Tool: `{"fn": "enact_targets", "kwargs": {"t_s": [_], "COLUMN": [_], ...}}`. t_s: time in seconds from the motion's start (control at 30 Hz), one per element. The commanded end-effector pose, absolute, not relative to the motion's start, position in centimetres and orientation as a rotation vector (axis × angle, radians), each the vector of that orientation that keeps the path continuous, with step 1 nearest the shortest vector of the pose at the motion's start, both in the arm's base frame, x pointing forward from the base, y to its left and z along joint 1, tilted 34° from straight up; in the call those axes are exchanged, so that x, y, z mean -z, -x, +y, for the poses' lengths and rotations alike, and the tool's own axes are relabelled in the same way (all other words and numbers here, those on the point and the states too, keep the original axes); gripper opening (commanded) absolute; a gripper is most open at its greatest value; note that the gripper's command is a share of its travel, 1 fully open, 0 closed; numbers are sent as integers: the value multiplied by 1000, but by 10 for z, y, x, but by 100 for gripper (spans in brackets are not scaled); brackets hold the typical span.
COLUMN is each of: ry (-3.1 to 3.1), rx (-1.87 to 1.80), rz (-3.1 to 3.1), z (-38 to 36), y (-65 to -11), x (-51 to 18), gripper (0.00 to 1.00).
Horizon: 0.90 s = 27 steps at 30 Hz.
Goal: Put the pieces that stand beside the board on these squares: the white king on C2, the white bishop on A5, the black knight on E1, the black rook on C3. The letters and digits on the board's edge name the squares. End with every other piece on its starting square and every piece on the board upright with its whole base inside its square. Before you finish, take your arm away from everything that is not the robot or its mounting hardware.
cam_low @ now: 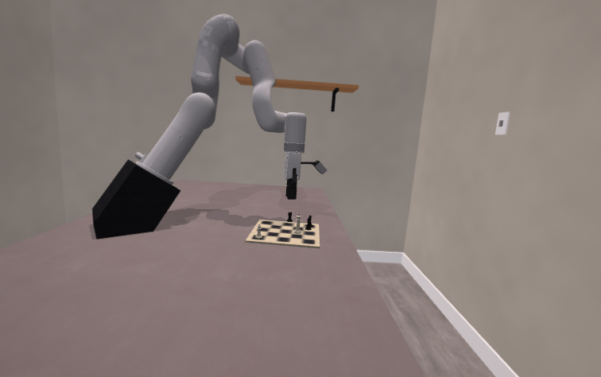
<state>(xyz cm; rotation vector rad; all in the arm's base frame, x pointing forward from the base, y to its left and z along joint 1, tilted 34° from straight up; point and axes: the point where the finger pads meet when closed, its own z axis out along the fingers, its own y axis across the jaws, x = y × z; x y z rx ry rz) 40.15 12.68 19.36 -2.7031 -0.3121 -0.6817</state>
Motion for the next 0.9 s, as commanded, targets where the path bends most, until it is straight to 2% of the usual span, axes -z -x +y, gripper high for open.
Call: {"fn": "enact_targets", "kwargs": {"t_s": [0.0,0.87], "ry": [2702,2703], "rx": [686,685], "rz": [-312,-311], "z": [127,131], "y": [-402,-407], "x": [-195,-186], "gripper": [37,37]}}
